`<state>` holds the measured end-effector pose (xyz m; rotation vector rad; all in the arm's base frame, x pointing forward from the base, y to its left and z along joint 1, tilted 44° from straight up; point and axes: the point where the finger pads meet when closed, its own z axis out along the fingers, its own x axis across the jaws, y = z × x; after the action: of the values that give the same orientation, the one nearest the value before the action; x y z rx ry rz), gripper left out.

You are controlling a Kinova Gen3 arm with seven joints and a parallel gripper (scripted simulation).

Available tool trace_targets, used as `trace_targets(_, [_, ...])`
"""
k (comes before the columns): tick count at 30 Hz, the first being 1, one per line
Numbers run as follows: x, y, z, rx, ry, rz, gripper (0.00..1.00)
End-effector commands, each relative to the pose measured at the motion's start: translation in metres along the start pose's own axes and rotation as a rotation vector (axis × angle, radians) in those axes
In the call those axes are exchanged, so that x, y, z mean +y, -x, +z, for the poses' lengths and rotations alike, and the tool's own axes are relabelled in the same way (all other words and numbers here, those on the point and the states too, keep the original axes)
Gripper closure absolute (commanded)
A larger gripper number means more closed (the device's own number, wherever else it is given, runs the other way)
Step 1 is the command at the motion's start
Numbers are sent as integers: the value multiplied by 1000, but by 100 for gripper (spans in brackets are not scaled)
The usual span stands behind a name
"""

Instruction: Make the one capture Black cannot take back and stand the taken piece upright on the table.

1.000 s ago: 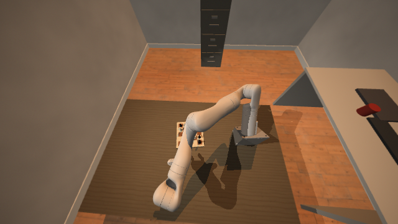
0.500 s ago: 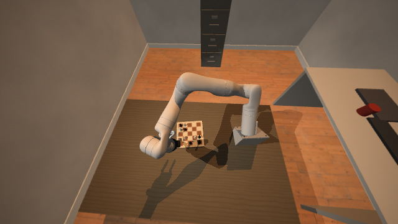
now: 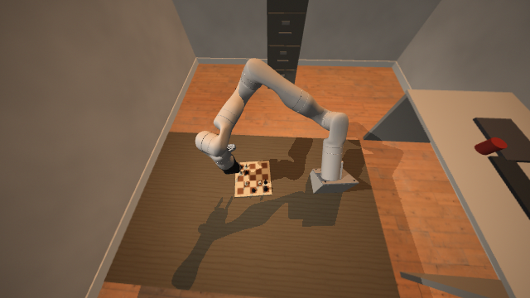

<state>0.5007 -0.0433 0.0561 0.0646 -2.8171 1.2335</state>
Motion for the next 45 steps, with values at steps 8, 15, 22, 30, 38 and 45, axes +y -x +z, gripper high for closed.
trace_targets(8, [-58, -11, -7, -37, 48, 47, 0])
trace_targets(15, [-62, -13, -7, -41, 54, 48, 0])
trace_targets(22, [-62, -13, -7, -41, 54, 48, 0])
trace_targets(30, [-62, -13, -7, -41, 54, 48, 0])
trace_targets(38, [-62, -13, -7, -41, 54, 46, 0])
trace_targets(45, [-62, -12, -6, -42, 53, 10, 0])
